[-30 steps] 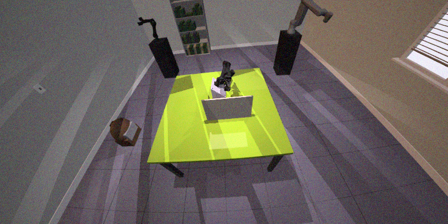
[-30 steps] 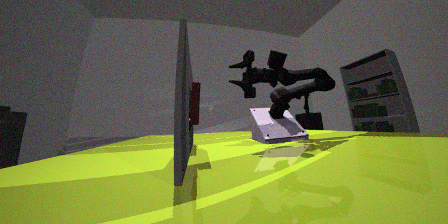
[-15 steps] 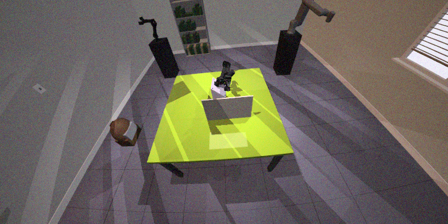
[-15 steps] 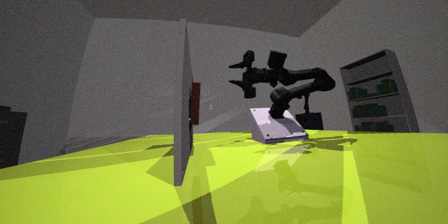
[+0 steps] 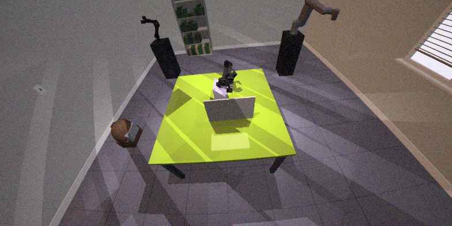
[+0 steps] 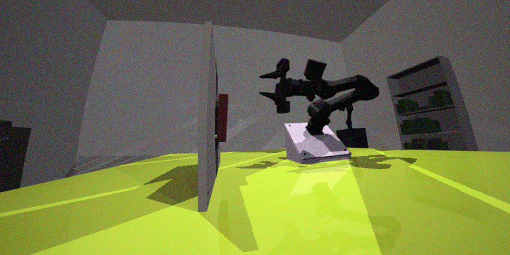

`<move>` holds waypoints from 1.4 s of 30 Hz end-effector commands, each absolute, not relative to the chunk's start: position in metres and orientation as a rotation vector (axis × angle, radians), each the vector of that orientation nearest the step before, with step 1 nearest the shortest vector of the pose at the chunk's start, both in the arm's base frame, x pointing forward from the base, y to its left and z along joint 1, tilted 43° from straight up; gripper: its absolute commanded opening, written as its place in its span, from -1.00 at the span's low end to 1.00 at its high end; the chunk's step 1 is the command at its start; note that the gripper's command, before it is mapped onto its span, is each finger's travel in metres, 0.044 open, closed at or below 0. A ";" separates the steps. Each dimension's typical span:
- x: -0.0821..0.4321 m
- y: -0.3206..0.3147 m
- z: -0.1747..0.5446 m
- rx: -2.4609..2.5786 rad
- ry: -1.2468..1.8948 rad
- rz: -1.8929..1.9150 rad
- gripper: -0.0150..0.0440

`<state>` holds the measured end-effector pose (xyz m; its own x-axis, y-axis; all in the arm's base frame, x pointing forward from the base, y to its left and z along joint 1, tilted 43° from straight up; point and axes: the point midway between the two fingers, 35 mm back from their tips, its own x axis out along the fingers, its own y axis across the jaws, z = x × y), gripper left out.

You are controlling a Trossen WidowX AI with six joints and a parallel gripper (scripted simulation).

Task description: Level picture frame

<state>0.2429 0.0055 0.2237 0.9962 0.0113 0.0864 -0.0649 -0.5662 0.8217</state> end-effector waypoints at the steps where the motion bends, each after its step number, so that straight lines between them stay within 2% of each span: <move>1: 0.249 0.021 0.193 2.163 -0.004 0.061 0.39; 5: 0.249 0.032 0.174 2.157 0.002 0.049 0.39; 27: 0.249 0.034 0.177 2.158 0.000 0.054 0.39; 42: 0.315 0.036 0.184 2.172 -0.016 0.078 0.39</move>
